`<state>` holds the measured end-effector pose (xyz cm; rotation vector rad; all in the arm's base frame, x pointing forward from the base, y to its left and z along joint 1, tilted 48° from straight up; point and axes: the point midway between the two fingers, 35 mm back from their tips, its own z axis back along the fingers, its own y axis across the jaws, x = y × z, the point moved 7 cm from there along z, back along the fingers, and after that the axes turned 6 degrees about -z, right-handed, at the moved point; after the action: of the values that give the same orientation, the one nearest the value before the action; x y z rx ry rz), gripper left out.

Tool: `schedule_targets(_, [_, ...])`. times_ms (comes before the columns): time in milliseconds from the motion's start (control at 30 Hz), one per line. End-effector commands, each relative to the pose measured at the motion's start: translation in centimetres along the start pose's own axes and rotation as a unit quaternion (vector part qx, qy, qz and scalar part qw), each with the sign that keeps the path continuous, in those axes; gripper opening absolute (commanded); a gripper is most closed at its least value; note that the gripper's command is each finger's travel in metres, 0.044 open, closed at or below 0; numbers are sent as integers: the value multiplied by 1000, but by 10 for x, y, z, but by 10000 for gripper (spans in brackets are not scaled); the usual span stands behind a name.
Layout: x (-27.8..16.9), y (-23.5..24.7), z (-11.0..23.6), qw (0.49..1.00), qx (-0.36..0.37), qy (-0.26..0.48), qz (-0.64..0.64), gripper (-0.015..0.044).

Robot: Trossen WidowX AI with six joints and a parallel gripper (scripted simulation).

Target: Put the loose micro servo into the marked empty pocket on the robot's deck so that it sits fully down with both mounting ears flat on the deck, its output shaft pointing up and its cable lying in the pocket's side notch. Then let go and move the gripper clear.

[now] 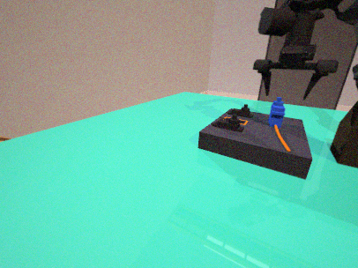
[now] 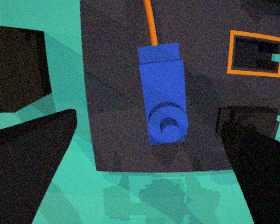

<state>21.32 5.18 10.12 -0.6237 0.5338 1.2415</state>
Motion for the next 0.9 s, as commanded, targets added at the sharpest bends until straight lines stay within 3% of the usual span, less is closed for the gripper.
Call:
schedule_targets(0, [17, -2, 6, 997, -5, 19, 68, 440])
schedule_targets(333, [28, -3, 9, 994, -8, 28, 107, 440])
schedule_targets(533, [26, -3, -14, 994, -8, 29, 107, 440])
schedule_targets(867, [26, -3, -23, 994, -8, 29, 107, 440])
